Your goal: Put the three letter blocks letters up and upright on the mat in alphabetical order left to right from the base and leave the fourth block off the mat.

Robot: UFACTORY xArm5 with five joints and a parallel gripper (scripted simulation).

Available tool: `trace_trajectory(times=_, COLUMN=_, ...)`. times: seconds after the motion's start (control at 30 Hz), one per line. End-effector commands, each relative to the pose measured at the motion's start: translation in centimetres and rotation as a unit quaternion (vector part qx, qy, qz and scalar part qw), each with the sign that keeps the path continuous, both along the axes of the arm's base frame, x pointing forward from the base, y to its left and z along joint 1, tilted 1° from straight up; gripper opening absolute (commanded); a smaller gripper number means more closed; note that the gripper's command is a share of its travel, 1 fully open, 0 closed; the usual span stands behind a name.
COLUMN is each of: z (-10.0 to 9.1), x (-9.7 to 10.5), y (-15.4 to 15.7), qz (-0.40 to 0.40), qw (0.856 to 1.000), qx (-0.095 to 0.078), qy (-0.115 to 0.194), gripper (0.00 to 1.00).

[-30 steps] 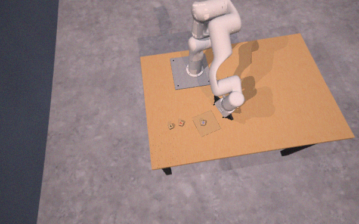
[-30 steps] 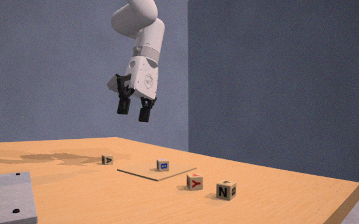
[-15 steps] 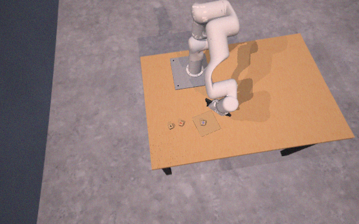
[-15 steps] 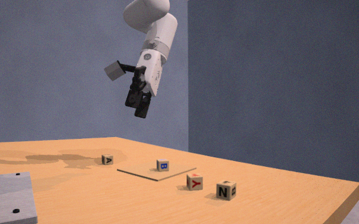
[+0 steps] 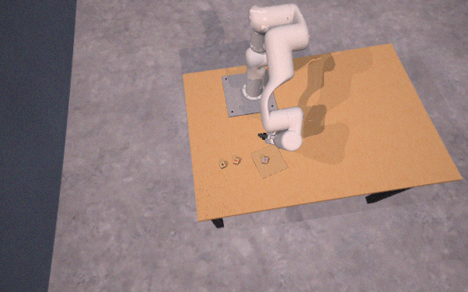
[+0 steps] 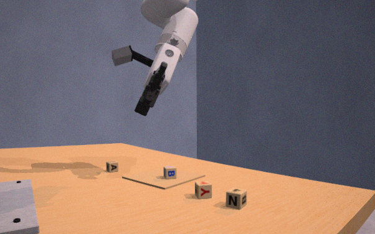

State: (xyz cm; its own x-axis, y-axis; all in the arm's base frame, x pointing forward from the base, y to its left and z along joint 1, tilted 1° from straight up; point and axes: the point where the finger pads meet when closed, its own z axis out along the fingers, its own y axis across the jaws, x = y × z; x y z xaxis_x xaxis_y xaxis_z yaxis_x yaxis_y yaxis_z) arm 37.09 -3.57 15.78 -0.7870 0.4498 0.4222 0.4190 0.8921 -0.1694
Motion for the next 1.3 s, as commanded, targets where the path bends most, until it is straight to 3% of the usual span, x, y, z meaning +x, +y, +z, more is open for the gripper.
trace_trajectory(times=0.0, z=0.5, x=-0.23, y=-0.59, qz=0.037, qw=0.999, qx=0.025, qy=0.01, gripper=1.0)
trace_trajectory(times=0.27, z=0.75, x=-0.43, y=-0.92, qz=0.057, qw=0.997, qx=0.039, qy=0.015, gripper=1.0)
trace_trajectory(times=1.27, z=0.75, x=-0.43, y=-0.93, qz=0.057, qw=0.997, qx=0.04, qy=0.016, gripper=1.0)
